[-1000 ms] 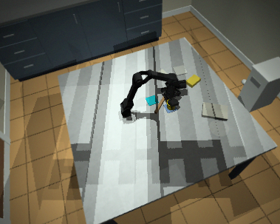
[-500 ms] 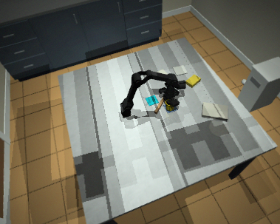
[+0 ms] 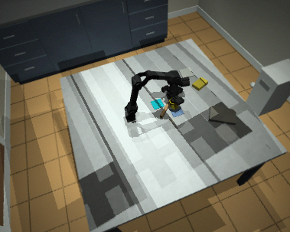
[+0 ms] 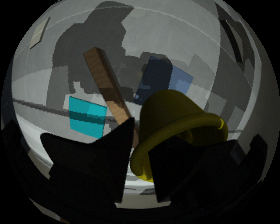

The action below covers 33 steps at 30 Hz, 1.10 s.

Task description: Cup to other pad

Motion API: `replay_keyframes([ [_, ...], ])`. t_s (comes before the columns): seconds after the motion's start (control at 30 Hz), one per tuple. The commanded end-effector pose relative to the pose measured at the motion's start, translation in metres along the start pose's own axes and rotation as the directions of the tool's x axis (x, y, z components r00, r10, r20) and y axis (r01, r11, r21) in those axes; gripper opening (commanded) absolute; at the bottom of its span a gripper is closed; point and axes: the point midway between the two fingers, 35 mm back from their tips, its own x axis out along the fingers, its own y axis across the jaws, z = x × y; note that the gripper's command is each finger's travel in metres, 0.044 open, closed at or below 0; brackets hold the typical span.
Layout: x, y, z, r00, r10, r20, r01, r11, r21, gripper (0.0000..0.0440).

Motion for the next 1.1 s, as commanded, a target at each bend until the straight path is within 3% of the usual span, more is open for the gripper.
replay_keyframes([
  [0.0, -0.01, 0.01, 0.002, 1.0, -0.001, 0.025, 0.002, 1.0, -0.021, 0.0022],
  [0.53, -0.023, 0.06, 0.007, 0.996, -0.016, 0.088, 0.025, 0.995, -0.098, 0.0008],
  [1.07, -0.018, 0.103, -0.006, 0.991, -0.023, 0.129, 0.039, 0.992, -0.122, 0.0],
])
